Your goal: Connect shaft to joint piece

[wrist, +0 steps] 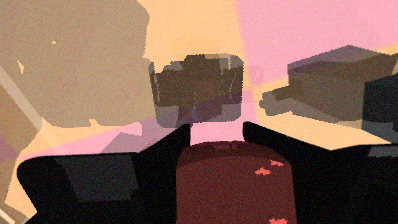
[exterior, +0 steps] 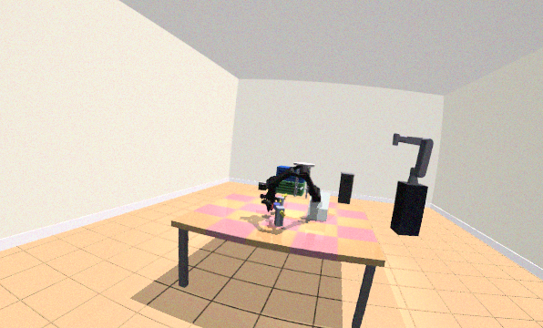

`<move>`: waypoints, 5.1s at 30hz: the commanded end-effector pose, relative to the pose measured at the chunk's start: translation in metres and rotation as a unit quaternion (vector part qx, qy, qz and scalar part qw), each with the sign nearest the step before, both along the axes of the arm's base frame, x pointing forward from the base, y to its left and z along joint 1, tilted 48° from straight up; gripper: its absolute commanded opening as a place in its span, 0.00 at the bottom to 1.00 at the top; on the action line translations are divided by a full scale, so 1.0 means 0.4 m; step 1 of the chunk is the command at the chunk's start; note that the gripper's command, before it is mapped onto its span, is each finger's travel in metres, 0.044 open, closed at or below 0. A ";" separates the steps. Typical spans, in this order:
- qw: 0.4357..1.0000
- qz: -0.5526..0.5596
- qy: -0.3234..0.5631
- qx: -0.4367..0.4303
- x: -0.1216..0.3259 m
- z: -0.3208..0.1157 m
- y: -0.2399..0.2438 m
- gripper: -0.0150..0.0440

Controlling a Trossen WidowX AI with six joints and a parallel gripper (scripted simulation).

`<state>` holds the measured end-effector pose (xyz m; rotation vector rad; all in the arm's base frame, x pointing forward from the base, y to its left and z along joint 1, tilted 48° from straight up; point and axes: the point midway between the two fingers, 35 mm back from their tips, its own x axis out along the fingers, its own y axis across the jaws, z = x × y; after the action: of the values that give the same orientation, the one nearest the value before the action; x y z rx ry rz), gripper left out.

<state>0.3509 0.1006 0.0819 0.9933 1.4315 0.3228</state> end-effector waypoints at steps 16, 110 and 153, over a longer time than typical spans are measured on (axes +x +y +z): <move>0.988 -0.130 0.080 0.000 -0.014 -0.017 -0.027 0.25; 0.953 -0.204 0.217 0.050 -0.053 0.014 -0.102 1.00; 0.992 0.087 -0.092 -0.027 -0.104 0.232 -0.362 1.00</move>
<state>0.3042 -0.0421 0.1819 0.7874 1.3555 0.4820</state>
